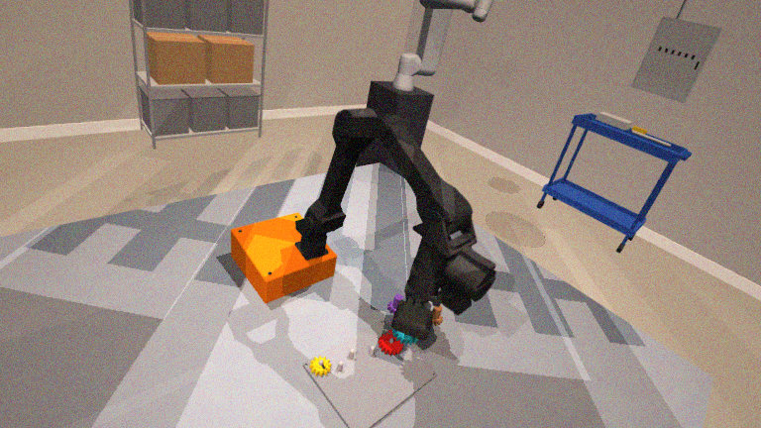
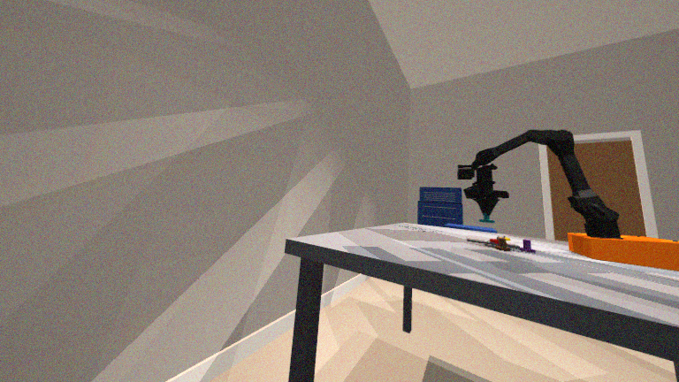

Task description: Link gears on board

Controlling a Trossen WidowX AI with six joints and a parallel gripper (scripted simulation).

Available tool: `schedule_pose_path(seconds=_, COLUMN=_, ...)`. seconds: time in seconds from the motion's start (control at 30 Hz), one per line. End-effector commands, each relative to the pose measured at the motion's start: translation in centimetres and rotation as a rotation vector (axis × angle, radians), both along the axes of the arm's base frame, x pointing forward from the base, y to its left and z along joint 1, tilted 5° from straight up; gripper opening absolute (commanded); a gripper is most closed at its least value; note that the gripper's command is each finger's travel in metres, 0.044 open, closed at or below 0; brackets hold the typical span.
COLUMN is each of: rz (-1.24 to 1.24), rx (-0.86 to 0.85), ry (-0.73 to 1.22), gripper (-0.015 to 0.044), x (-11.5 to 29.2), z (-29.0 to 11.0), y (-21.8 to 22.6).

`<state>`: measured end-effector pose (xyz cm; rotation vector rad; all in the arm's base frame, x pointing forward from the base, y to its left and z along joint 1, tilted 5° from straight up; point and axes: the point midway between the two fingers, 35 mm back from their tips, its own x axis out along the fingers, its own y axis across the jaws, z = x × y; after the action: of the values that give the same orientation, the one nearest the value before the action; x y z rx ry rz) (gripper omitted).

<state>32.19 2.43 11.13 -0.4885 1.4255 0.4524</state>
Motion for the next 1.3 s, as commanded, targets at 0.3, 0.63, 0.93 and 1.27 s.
schedule_pose_path(seconds=0.3, rz=0.005, rx=0.005, ry=-0.012, gripper=0.0, x=-1.3, z=-1.0, y=-1.6)
schedule_pose_path(seconds=0.63, rz=0.004, rx=0.005, ry=-0.011, gripper=0.0, x=-2.3, z=-2.0, y=-2.8)
schedule_pose_path(seconds=0.93, rz=0.003, rx=0.004, ry=-0.011, gripper=0.0, x=-3.3, z=-3.0, y=-3.8)
schedule_pose_path(seconds=1.27, rz=0.003, rx=0.004, ry=-0.011, gripper=0.0, x=-3.5, z=-3.4, y=-4.1)
